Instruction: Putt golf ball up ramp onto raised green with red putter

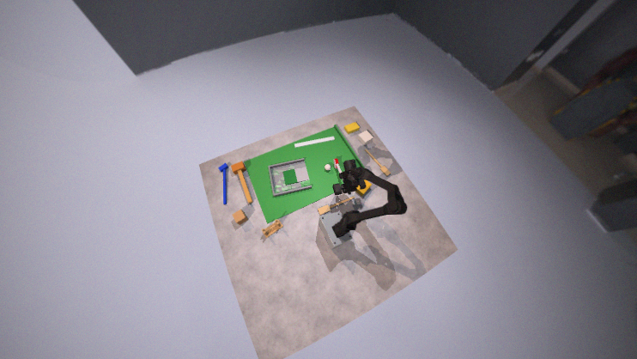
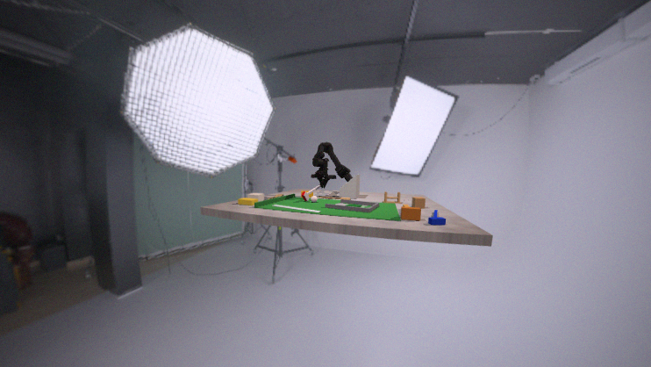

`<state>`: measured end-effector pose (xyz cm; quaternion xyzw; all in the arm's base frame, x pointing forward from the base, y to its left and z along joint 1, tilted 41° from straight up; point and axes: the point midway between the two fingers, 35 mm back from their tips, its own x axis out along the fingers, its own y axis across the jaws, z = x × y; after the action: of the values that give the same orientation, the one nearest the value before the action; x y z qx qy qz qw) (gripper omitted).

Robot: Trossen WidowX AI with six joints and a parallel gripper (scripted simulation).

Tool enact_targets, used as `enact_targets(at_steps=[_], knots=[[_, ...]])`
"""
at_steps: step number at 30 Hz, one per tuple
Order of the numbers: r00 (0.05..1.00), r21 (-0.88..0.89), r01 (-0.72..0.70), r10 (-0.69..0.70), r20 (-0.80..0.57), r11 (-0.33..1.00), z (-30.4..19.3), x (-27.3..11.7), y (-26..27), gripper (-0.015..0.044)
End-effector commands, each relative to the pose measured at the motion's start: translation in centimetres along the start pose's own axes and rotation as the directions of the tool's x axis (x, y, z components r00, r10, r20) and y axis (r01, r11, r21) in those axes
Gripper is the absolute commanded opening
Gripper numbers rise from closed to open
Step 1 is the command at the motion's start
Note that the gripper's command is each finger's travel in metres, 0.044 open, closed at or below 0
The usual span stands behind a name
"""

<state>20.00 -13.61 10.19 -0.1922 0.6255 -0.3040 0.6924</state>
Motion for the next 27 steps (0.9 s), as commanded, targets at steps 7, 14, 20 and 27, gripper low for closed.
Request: enact_targets(at_steps=[7,14,20,27], knots=[[1.000,-0.004,-0.003,0.003,0.008,1.000,0.2,0.2,-2.7,0.0000],[1.000,0.000,0.000,0.000,0.000,1.000,0.0,0.3,-2.1,0.0000],[1.000,-0.001,-0.029,0.029,-0.002,1.000,1.0,0.4,4.8,0.0000],[1.000,-0.005,-0.011,0.011,0.006,1.000,-0.1,0.1,11.3,0.0000]])
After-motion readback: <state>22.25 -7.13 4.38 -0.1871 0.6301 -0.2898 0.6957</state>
